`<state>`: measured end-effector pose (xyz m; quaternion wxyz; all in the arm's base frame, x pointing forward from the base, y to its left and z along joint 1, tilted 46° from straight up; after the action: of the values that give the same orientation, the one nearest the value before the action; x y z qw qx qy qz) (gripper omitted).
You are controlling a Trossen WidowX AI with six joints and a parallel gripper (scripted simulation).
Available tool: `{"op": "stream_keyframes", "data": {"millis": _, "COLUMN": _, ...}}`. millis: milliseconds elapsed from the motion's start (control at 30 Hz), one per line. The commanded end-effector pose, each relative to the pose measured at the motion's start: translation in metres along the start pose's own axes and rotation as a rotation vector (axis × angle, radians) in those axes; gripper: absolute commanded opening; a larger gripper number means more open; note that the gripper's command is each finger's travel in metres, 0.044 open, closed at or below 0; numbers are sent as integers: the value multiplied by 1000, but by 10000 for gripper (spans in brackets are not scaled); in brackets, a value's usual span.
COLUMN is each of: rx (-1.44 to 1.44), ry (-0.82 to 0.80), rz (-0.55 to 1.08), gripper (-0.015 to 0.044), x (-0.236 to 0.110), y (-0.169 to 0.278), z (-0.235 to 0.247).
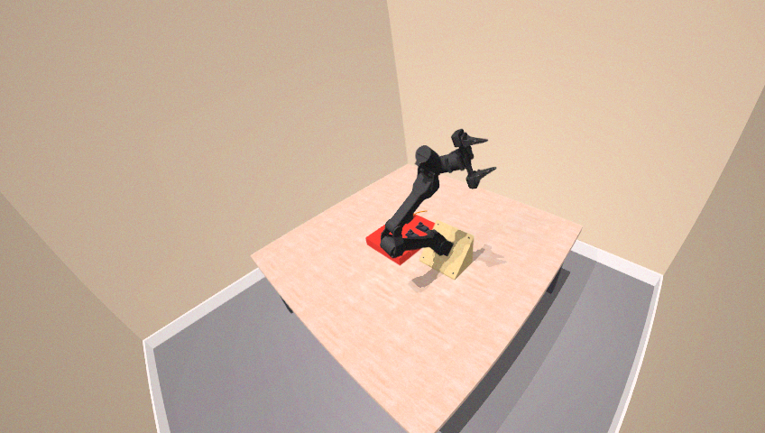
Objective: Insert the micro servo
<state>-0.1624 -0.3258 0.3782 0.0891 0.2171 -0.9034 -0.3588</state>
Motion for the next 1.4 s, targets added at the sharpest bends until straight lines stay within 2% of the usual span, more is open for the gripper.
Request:
{"op": "stream_keyframes", "data": {"millis": 0, "rx": -31, "ry": 24, "rz": -73, "gripper": 440, "x": -3, "y": -21, "z": -5}}
{"op": "stream_keyframes", "data": {"millis": 667, "rx": -228, "ry": 134, "rz": -450, "gripper": 440, "x": -47, "y": -137, "z": -24}}
{"op": "stream_keyframes", "data": {"millis": 1133, "rx": -466, "ry": 217, "rz": -817, "gripper": 440, "x": -113, "y": -231, "z": -16}}
{"op": "stream_keyframes", "data": {"millis": 1367, "rx": -573, "ry": 248, "rz": -961, "gripper": 440, "x": -146, "y": -260, "z": -5}}
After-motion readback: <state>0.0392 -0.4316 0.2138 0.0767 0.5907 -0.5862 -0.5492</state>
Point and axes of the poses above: the point midway between the two fingers, 35 mm back from their tips, its own x axis out along the fingers, its own z axis across the jaws, y = z × x, the point moved 2 cm from there along -x, back along the fingers, and after that the axes turned 1 degree about x, right-handed, at the moved point
